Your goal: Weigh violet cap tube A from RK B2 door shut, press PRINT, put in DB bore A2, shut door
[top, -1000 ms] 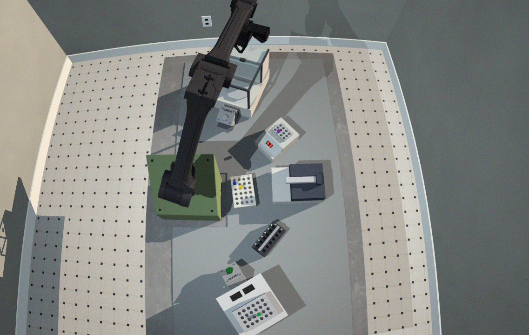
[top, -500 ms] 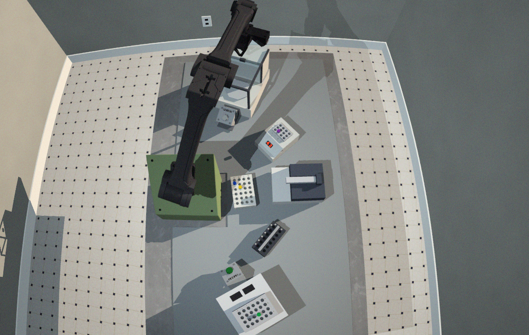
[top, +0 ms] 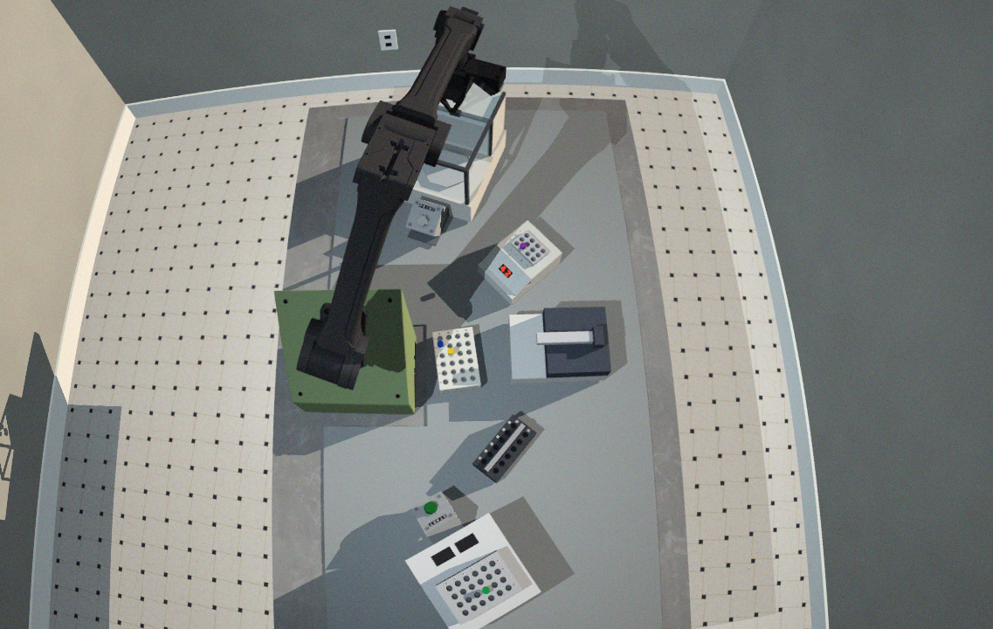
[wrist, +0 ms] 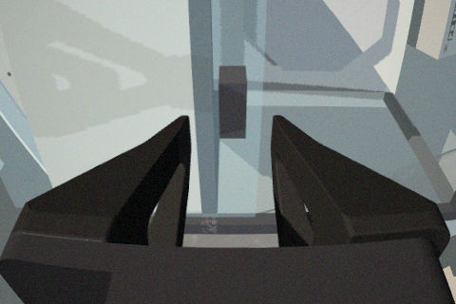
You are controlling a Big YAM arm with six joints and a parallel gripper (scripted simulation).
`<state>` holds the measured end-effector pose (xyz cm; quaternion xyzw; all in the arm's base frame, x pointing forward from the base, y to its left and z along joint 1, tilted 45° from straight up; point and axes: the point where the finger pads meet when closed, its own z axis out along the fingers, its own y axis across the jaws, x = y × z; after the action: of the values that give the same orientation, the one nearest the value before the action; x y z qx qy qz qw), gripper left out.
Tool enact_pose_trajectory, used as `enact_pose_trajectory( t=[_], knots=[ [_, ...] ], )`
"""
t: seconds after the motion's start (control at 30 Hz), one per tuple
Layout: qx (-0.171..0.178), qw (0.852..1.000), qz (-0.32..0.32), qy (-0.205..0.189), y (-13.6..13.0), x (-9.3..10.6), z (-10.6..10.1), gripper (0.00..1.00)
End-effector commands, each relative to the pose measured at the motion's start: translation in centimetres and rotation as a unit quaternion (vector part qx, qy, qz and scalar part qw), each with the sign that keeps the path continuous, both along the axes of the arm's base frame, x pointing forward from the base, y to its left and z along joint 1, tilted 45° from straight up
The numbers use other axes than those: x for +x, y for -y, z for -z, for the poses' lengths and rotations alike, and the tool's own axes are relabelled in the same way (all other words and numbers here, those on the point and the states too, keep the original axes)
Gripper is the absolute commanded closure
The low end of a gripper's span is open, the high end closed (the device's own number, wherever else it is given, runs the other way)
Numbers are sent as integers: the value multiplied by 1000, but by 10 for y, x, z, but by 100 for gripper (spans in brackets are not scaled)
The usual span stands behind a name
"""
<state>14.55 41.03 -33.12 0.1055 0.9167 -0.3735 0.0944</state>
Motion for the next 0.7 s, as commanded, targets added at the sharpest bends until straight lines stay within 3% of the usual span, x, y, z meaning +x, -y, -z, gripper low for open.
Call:
enact_pose_trajectory(
  t=[0.0, 0.03, 0.1, 0.3, 0.47, 0.5, 0.63, 0.67],
  knots=[
    [7, 1000, 0, -2, -1, 7, 9, 70],
    [21, 1000, -5, 1, -14, 6, 3, 70],
    [3, 1000, -4, -3, 6, 3, 12, 70],
    [1, 1000, 0, -3, 16, 7, 20, 70],
    [35, 999, -7, 5, -18, 10, 8, 70],
    [21, 1000, -3, 4, -8, 6, 9, 70],
    [21, 1000, -3, 4, -8, 6, 9, 70],
    [21, 1000, -3, 4, -8, 6, 9, 94]
  ],
)
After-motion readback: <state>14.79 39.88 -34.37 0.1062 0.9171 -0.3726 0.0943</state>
